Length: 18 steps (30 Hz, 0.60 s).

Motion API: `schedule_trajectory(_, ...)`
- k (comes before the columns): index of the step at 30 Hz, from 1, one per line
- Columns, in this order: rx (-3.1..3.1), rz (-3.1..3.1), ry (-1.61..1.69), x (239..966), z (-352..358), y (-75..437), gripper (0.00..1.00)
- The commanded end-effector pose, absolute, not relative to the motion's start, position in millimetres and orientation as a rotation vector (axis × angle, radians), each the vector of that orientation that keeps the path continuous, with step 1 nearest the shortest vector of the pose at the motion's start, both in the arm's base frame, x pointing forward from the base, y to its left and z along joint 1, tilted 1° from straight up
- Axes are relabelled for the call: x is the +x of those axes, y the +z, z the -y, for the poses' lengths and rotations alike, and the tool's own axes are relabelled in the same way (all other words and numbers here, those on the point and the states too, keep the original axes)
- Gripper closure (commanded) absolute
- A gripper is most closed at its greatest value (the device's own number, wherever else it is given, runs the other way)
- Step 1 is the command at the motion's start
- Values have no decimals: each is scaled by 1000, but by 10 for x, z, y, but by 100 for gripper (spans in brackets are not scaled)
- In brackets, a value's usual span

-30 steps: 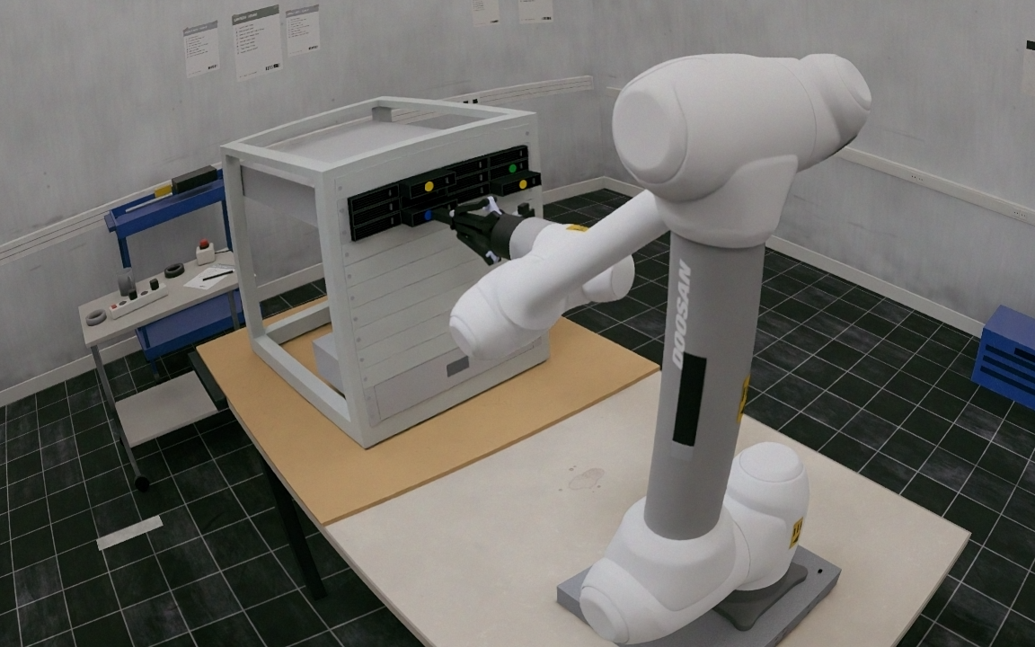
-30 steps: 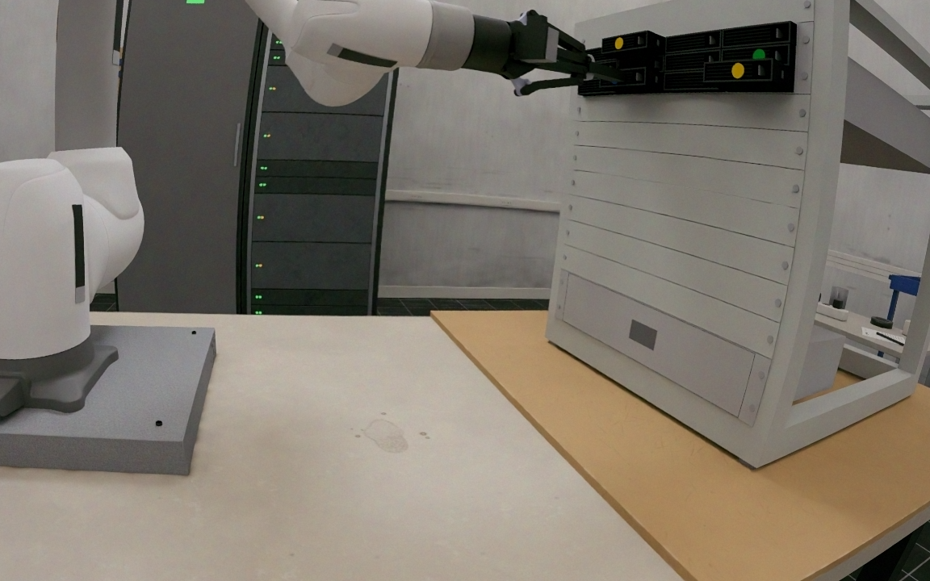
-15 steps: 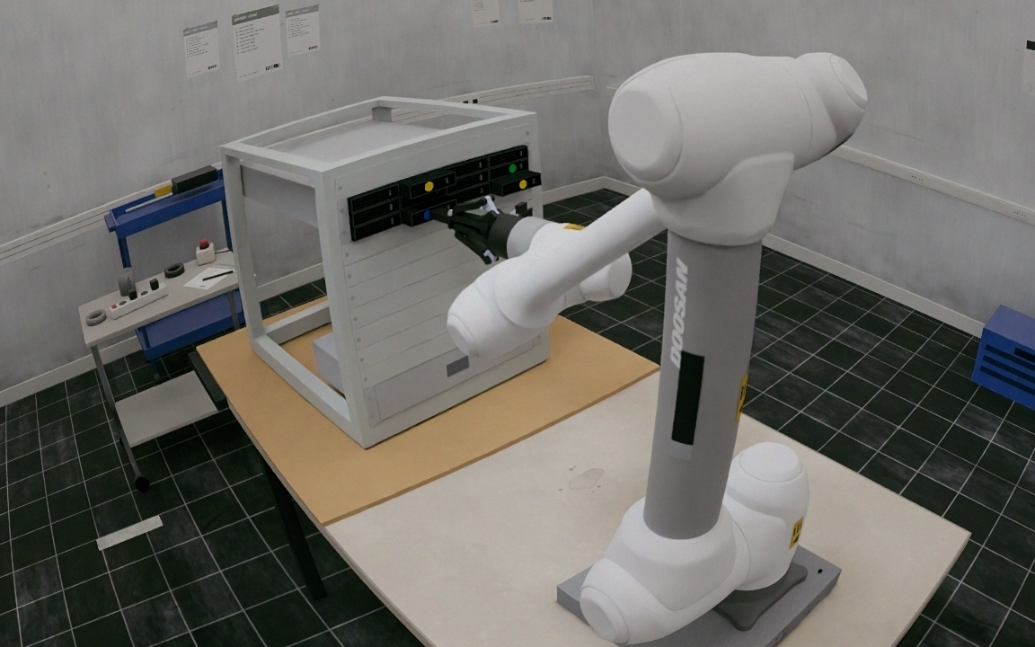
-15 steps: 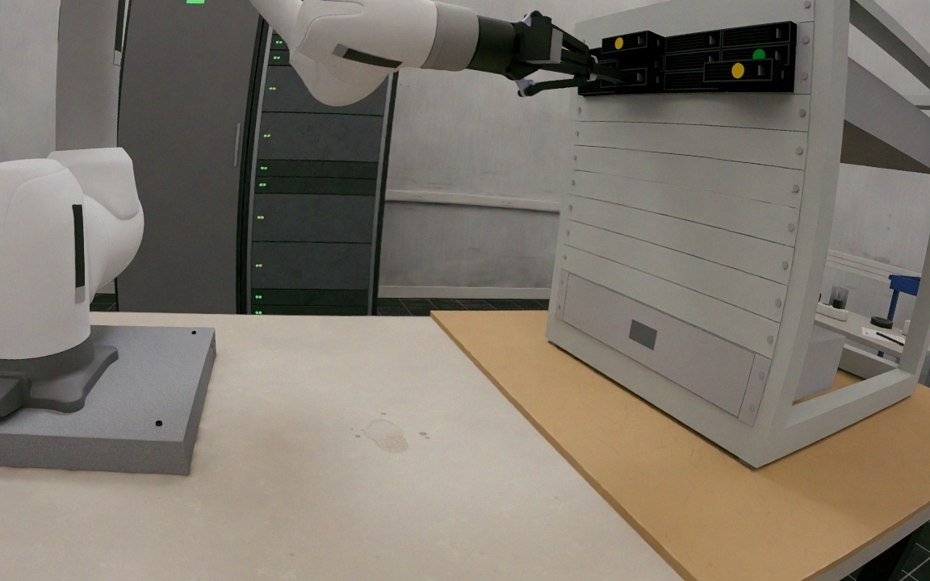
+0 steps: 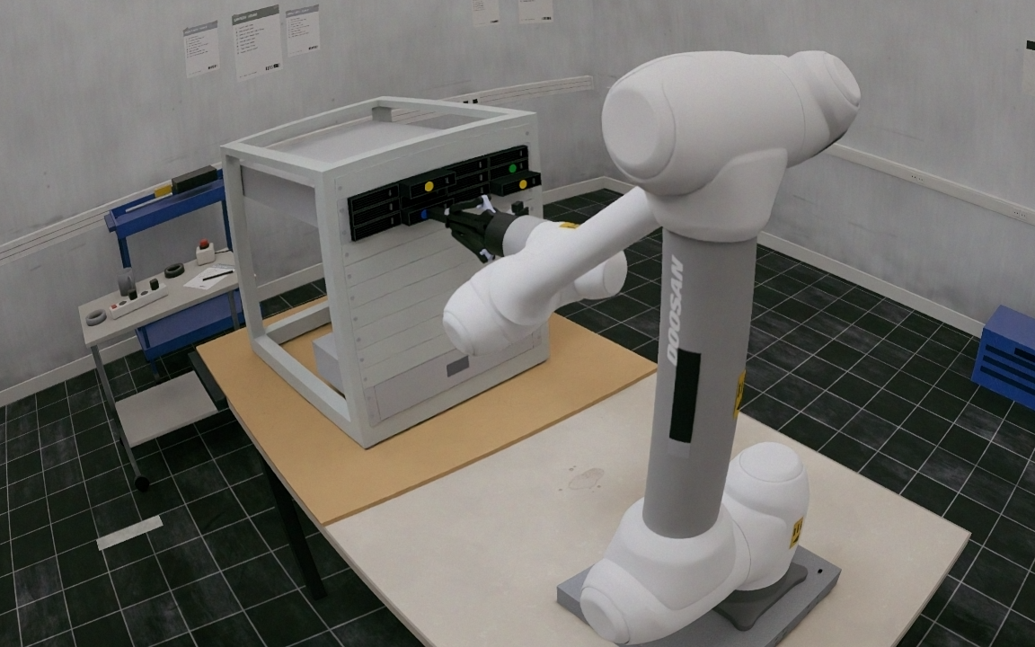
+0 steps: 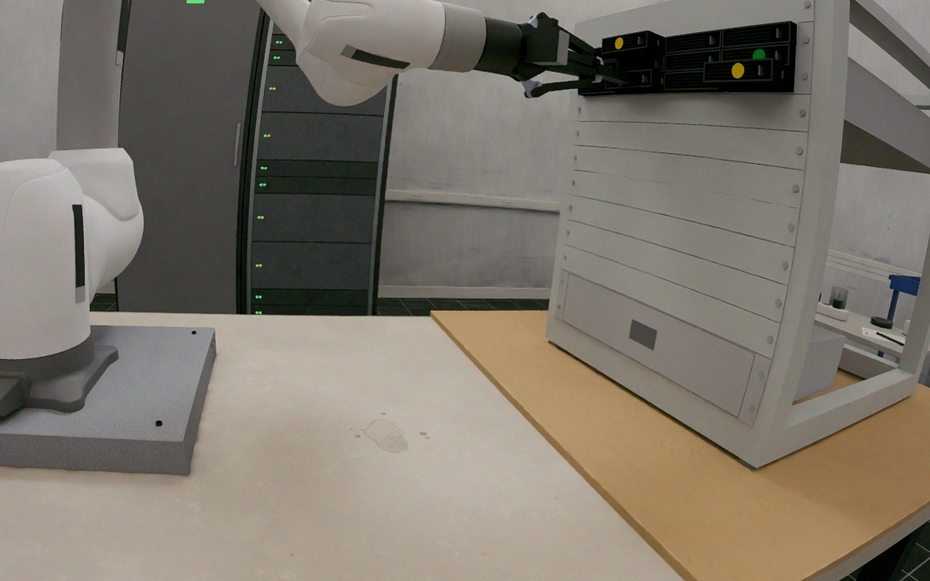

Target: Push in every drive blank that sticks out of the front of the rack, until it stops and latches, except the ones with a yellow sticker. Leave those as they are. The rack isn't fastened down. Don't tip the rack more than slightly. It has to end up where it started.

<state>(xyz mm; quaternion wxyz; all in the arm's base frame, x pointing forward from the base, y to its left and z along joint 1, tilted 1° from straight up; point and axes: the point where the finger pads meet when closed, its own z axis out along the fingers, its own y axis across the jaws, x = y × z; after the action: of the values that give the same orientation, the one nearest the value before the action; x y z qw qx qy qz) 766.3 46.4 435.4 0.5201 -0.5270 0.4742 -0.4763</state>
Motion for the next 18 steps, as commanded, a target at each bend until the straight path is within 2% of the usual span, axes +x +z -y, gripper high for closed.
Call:
schedule_trajectory(1, -1262, -1136, -1142, 7664, -463, 4363, 90)
schedule_trajectory(18, -1262, -1136, -1142, 7764, -473, 4362, 90)
